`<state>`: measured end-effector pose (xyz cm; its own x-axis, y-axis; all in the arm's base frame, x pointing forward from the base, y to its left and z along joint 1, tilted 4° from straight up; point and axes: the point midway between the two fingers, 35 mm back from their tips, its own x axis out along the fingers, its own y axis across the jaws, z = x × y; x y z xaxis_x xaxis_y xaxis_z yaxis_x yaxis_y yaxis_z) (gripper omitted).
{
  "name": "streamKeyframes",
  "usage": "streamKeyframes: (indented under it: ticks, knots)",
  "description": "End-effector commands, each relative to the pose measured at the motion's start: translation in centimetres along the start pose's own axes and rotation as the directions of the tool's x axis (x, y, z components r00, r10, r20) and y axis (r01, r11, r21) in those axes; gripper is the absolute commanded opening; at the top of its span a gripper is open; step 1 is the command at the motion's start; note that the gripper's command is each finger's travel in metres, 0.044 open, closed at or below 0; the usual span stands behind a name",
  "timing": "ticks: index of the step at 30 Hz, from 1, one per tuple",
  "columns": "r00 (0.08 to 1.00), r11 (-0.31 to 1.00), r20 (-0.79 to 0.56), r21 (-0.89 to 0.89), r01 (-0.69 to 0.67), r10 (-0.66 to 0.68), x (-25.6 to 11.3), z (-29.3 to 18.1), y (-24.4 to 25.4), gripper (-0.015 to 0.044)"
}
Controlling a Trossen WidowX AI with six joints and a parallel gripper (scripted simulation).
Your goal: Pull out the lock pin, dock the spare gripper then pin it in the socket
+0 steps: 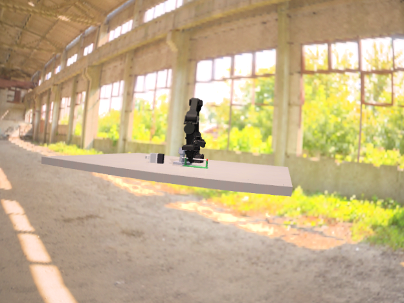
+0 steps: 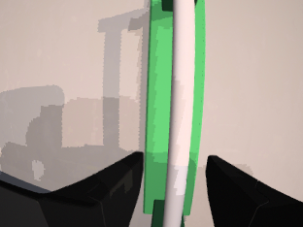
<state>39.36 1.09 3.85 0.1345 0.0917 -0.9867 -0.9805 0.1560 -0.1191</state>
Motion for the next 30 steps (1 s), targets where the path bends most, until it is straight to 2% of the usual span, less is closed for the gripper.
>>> streamKeyframes:
  ticks: [1,8,30]
  knots:
    - [1.0,1.0,0.0,0.0,0.0,0.0,0.0,0.0,0.0,0.0263]
    - [1.0,1.0,-0.001,0.0,-0.005,0.005,-1.4,0.2,0.1,0.044]
    - [1.0,1.0,-0.003,-0.002,-0.024,0.024,-6.4,0.7,0.7,0.044]
